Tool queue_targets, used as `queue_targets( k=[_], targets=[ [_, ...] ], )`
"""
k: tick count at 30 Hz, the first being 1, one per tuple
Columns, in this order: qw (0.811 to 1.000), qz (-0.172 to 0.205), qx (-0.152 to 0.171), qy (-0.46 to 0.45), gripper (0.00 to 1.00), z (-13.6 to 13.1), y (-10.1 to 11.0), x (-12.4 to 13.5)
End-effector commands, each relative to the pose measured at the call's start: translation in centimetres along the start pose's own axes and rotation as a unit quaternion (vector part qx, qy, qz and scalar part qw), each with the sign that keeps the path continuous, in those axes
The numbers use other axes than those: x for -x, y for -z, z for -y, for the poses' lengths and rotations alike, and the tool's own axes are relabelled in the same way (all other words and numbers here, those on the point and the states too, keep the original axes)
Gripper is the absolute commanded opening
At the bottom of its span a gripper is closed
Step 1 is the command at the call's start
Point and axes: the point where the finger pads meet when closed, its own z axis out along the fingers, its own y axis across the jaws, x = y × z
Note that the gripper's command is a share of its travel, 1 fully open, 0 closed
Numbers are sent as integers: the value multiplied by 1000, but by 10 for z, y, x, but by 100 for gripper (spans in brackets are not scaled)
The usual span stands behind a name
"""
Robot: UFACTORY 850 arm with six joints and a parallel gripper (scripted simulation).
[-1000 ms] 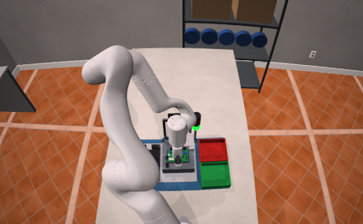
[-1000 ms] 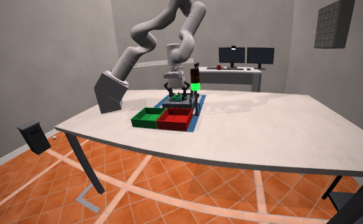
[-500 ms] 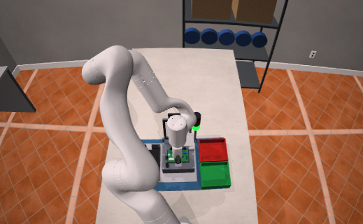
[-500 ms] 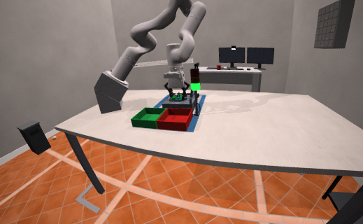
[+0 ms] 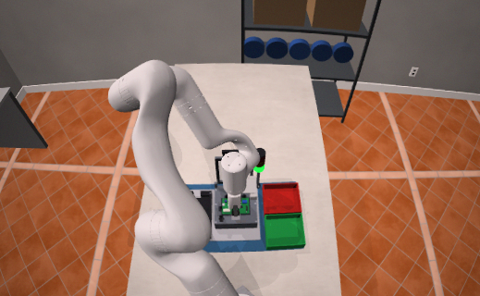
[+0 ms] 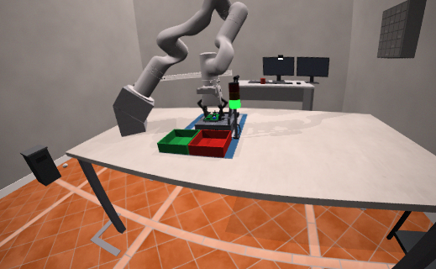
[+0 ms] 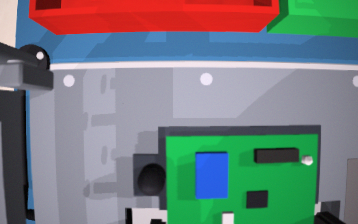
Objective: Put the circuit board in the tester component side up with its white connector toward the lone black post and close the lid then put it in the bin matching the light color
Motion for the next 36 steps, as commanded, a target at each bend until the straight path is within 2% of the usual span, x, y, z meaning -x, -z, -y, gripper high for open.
queue_targets(
  k=[1, 4, 5, 16, 17, 36],
  targets=[
    [1000, 0, 0, 0, 85, 0, 0, 0],
    [1000, 0, 0, 0, 85, 0, 0, 0],
    [1000, 0, 0, 0, 82, 0, 0, 0],
    [1000, 0, 0, 0, 82, 0, 0, 0],
    [1000, 0, 0, 0, 79, 0, 0, 0],
    [1000, 0, 0, 0, 79, 0, 0, 0]
  ],
)
